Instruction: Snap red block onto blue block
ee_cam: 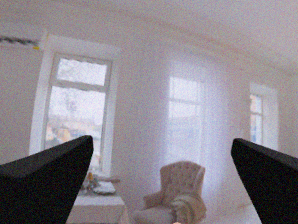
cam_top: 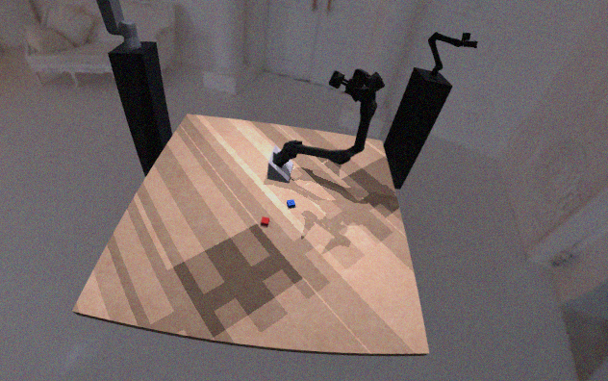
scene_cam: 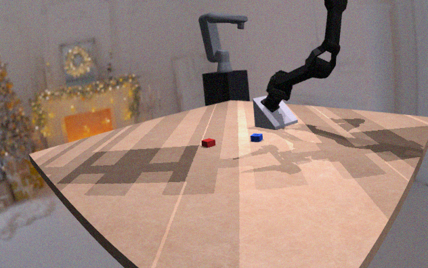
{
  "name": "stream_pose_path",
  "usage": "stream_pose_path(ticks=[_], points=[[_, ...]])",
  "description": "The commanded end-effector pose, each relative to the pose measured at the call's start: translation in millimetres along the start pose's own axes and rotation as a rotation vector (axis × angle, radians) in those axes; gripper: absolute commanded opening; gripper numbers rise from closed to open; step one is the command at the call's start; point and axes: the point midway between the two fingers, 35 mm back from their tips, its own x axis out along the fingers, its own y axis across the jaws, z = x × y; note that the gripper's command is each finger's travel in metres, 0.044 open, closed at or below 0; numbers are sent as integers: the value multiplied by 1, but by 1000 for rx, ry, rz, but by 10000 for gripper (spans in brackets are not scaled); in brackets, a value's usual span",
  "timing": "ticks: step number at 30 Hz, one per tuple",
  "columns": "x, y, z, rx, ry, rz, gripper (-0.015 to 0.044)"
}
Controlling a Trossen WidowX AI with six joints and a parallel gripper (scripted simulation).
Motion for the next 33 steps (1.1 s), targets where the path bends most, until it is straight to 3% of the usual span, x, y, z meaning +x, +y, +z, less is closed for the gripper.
stream_pose_path(ticks=[1, 7, 17, 24, 33], points=[[0, 0, 0, 0, 0, 0, 426], [15, -21, 0, 45, 49, 34, 440], [85, -60, -34, 105, 270, 134, 440], [150, -81, -104, 151, 527, 204, 440], [205, -71, -237, 119, 924, 288, 440]])
